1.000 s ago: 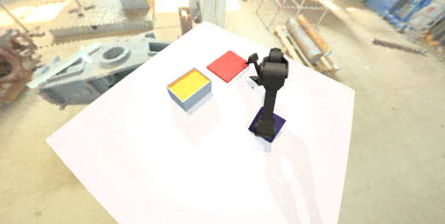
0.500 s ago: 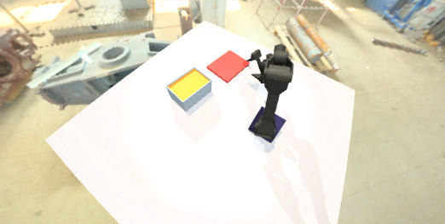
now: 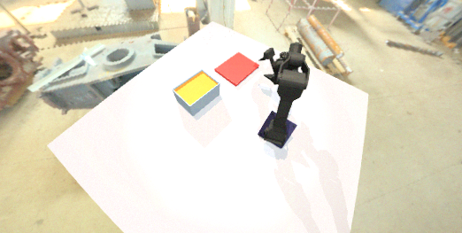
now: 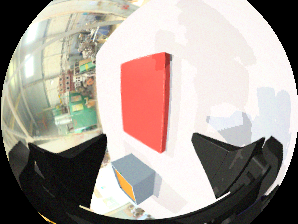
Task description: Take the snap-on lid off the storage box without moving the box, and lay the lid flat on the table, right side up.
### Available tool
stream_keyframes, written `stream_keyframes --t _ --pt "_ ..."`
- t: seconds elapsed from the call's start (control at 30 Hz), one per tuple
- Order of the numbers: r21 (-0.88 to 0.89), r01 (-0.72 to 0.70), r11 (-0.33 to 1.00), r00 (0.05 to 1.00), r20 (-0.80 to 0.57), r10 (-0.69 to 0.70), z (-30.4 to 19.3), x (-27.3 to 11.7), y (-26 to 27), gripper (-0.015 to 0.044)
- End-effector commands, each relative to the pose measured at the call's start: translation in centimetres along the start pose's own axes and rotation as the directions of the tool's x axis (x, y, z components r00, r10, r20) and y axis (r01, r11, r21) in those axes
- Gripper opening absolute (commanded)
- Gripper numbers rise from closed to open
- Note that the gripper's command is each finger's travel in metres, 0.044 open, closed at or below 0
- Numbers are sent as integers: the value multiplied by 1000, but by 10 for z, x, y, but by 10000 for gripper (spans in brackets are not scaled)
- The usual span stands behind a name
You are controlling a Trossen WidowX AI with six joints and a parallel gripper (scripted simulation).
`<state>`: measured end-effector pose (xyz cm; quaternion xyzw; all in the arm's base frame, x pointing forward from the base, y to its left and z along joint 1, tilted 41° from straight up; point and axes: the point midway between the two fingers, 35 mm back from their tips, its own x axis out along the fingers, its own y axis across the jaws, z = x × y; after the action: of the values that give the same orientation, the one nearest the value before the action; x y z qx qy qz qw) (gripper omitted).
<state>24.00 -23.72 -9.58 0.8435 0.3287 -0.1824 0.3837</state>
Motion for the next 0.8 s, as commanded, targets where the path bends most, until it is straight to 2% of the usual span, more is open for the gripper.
stream_keyframes --t 0.0,0.2,0.77 --pt "-9 1 1000 1000 5 -1 1 -9 6 440" --pt "-9 2 1000 1000 6 -1 1 -18 11 440" --pt "-9 1 1000 1000 6 -1 0 -12 7 440"
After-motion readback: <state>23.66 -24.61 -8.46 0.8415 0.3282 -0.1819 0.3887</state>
